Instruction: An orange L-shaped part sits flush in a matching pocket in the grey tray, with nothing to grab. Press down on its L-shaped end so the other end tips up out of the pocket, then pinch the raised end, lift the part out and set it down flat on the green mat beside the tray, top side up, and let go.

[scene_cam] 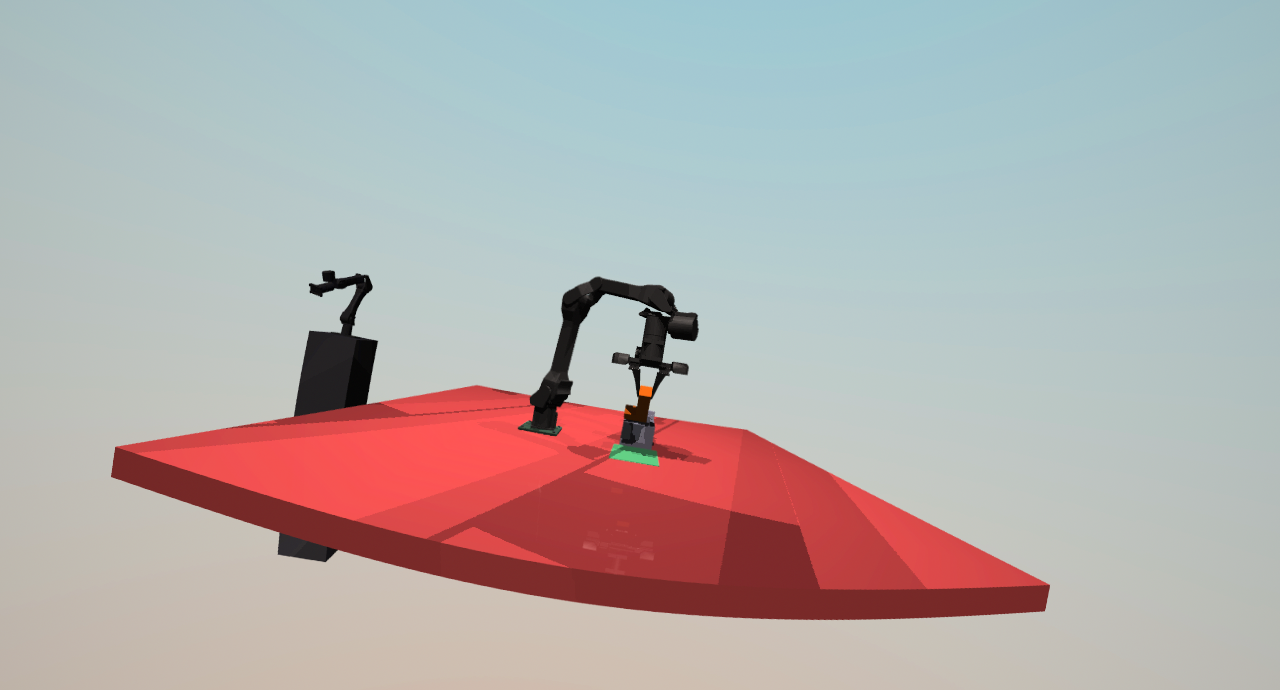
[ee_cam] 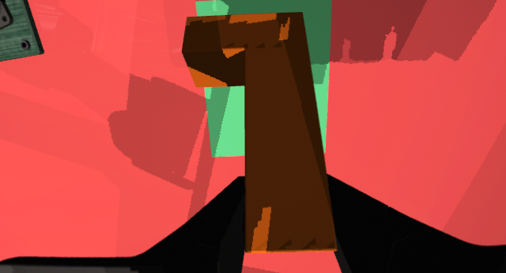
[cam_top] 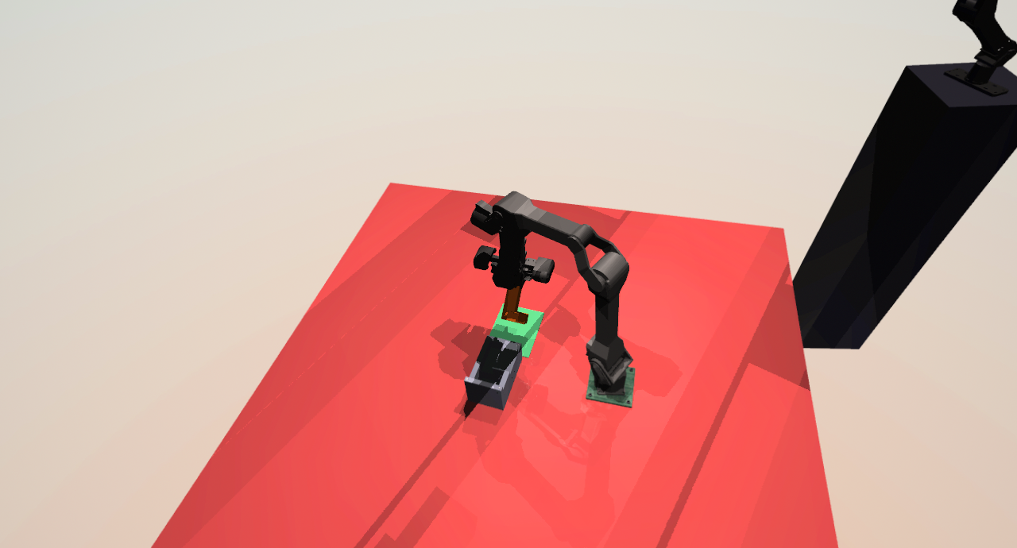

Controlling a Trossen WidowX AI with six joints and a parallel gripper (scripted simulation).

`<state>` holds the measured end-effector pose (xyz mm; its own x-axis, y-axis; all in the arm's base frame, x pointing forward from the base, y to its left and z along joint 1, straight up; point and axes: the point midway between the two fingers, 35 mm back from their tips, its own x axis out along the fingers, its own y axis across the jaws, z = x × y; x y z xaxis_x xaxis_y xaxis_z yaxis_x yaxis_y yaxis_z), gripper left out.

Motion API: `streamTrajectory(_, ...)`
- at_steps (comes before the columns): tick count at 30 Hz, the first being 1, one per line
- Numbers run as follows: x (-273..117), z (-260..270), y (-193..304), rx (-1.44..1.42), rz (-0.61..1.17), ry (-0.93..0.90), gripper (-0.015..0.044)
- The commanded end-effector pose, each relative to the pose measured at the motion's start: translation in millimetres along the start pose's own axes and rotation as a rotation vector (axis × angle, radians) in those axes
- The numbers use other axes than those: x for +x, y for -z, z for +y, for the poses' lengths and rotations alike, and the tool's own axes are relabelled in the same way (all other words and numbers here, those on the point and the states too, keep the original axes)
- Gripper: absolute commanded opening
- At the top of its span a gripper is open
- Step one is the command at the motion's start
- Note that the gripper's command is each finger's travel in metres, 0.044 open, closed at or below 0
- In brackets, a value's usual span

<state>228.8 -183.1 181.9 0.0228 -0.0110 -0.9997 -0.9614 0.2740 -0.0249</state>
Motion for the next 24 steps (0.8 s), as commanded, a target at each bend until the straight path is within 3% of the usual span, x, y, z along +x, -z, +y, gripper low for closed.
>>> streamTrajectory(1, 6, 0, 0, -0.006, -0.002, -0.001, 0.0)
streamTrajectory(24, 42, 0, 0, -0.006, -0.002, -0.001, 0.0)
